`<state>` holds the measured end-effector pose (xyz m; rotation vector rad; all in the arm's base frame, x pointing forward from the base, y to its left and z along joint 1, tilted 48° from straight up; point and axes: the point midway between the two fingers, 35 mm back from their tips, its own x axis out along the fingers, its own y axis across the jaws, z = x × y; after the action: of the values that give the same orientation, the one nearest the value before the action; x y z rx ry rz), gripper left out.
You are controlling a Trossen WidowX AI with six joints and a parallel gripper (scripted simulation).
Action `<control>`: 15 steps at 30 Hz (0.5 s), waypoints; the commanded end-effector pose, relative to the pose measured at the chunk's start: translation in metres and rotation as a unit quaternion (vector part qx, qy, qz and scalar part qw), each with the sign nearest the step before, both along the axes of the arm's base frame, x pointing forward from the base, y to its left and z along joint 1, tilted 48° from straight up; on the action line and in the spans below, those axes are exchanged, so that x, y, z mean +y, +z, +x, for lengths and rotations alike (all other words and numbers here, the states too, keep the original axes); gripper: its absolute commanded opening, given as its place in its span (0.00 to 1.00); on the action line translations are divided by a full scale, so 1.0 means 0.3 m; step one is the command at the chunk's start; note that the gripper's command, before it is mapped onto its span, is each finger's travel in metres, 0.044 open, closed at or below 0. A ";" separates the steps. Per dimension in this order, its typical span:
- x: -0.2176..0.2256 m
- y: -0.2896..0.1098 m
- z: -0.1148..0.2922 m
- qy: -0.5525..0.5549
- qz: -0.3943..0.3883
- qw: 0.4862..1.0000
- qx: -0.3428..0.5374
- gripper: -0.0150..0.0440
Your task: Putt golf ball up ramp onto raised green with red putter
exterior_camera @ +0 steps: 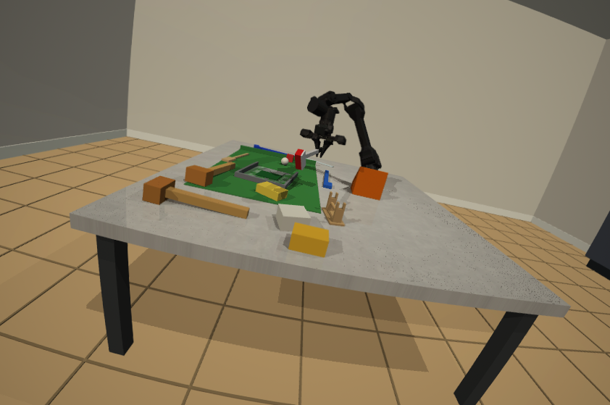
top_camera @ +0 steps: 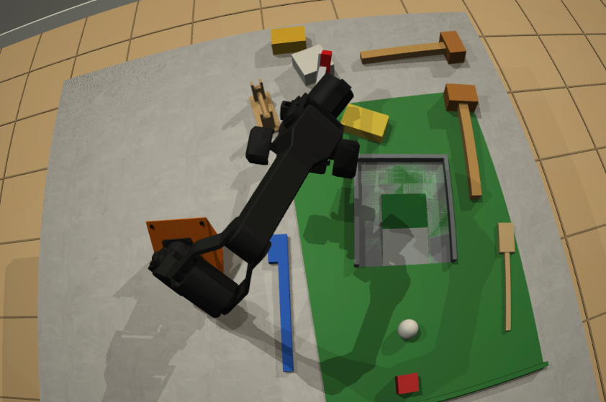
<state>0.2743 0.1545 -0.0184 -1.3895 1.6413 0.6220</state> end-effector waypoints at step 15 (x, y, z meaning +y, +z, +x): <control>-0.240 0.300 0.053 -0.180 -0.007 0.975 -0.133 0.25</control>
<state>0.2921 0.0912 0.0607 -1.1332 1.6304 0.2512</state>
